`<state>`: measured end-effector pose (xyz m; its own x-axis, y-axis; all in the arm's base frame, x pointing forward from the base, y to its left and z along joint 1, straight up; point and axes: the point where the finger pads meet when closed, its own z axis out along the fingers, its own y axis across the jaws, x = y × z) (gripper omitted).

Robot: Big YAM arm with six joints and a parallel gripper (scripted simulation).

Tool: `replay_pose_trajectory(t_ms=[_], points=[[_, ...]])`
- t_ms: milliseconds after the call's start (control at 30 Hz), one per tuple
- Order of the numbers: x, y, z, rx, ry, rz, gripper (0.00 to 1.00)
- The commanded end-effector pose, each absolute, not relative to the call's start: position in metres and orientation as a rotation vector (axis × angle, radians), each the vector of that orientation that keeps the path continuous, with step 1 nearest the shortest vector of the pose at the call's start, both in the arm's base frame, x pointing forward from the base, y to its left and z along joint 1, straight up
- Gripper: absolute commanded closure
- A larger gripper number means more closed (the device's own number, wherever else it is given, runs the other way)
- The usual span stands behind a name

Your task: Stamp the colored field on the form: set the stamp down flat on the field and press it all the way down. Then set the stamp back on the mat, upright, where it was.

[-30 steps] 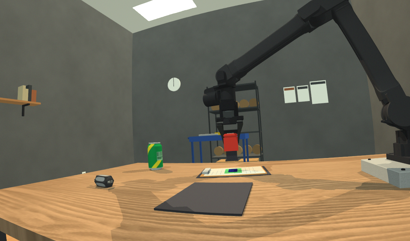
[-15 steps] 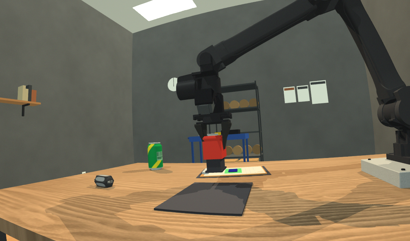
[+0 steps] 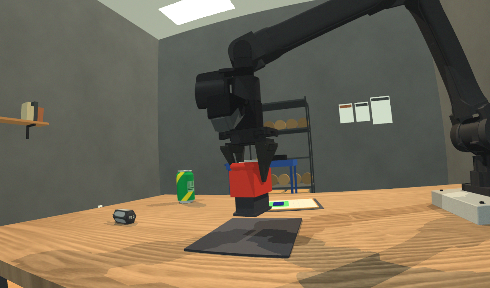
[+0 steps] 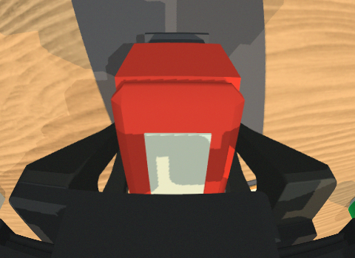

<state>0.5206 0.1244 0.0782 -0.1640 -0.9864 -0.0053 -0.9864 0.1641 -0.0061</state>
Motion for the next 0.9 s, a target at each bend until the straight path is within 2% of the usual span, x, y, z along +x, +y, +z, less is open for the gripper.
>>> replay_pose_trajectory(t_ms=[0,867], points=[[0.536,0.138,0.097,-1.975,2.383,-0.032,0.68],[0.544,0.135,0.102,-1.960,2.391,-0.033,0.68]])
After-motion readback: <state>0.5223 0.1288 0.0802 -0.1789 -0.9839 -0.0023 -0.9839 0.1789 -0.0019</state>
